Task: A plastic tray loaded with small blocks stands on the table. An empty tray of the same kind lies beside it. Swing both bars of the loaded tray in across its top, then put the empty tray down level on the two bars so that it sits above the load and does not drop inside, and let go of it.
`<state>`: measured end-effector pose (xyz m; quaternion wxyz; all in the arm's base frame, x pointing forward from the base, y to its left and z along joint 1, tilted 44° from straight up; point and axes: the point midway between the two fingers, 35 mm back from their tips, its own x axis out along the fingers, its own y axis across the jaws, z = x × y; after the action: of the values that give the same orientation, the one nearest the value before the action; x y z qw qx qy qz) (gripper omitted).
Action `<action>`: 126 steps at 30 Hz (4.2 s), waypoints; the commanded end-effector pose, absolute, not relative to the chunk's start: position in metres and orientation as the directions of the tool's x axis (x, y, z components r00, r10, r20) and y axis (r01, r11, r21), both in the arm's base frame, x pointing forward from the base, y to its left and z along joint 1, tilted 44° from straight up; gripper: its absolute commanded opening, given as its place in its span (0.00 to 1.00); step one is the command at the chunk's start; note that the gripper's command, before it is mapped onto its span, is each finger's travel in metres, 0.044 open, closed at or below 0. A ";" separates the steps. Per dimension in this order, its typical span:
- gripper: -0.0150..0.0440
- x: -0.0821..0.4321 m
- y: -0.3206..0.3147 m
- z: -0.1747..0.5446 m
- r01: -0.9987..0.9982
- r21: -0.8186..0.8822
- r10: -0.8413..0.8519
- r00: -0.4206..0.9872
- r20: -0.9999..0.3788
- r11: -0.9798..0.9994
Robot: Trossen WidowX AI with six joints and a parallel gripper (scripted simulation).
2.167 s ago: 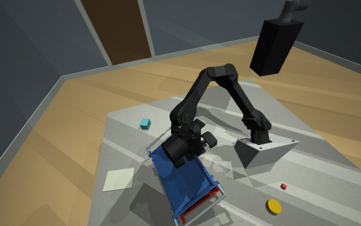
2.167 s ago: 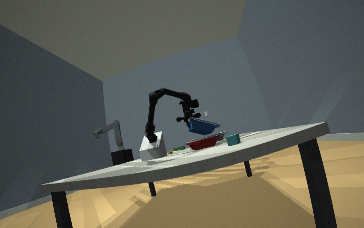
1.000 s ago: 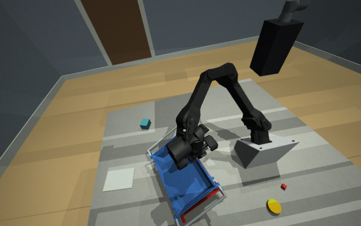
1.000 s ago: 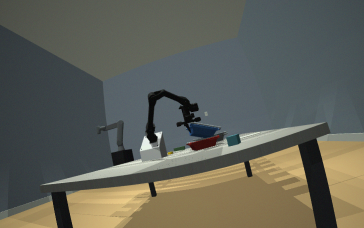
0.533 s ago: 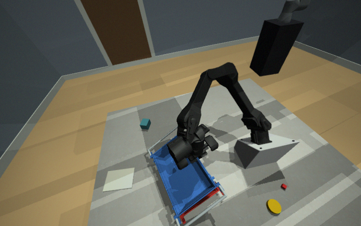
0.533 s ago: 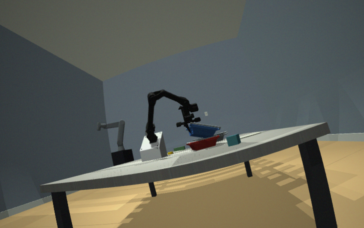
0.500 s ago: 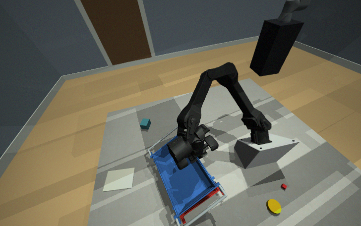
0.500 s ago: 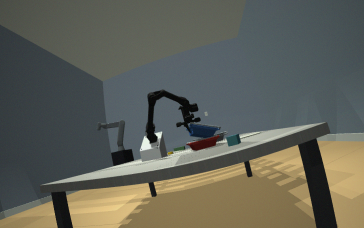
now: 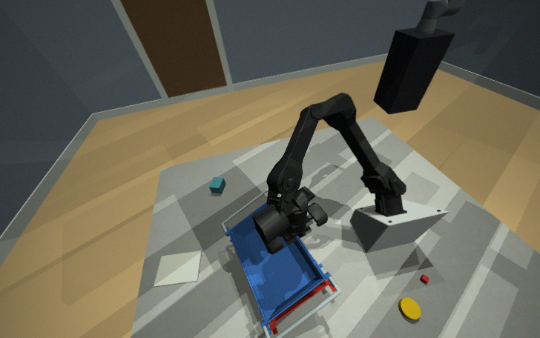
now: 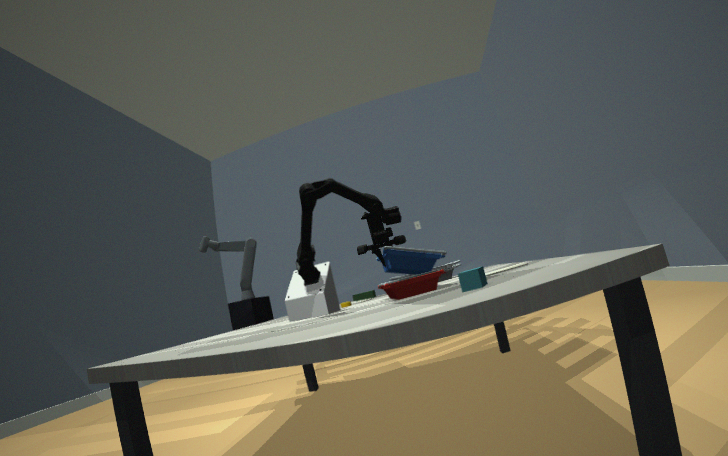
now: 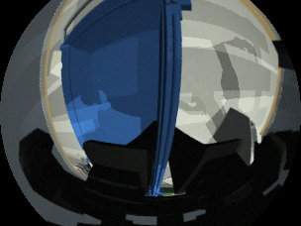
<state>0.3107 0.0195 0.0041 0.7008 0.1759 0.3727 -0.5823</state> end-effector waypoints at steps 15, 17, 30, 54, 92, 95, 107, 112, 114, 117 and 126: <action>0.25 0.304 0.011 -0.002 0.947 -0.201 -0.689 0.030 -0.724 0.252; 0.25 0.304 0.011 -0.002 0.947 -0.201 -0.689 0.030 -0.724 0.252; 0.25 0.304 0.011 -0.002 0.947 -0.201 -0.689 0.030 -0.724 0.252; 0.25 0.304 0.011 -0.002 0.947 -0.201 -0.689 0.030 -0.724 0.252; 0.25 0.301 0.004 -0.008 0.947 -0.201 -0.689 0.030 -0.724 0.252; 0.25 0.301 0.004 -0.008 0.947 -0.201 -0.689 0.030 -0.724 0.252; 0.25 0.301 0.004 -0.008 0.947 -0.201 -0.689 0.030 -0.724 0.252; 0.25 0.301 0.004 -0.008 0.947 -0.201 -0.689 0.030 -0.724 0.252; 0.25 0.301 0.004 -0.008 0.947 -0.201 -0.689 0.030 -0.724 0.252; 0.25 0.301 0.004 -0.008 0.947 -0.201 -0.689 0.030 -0.724 0.252; 0.25 0.301 0.004 -0.008 0.947 -0.201 -0.689 0.030 -0.724 0.252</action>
<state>0.3053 0.0090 -0.0063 0.7021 0.1784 0.3704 -0.5814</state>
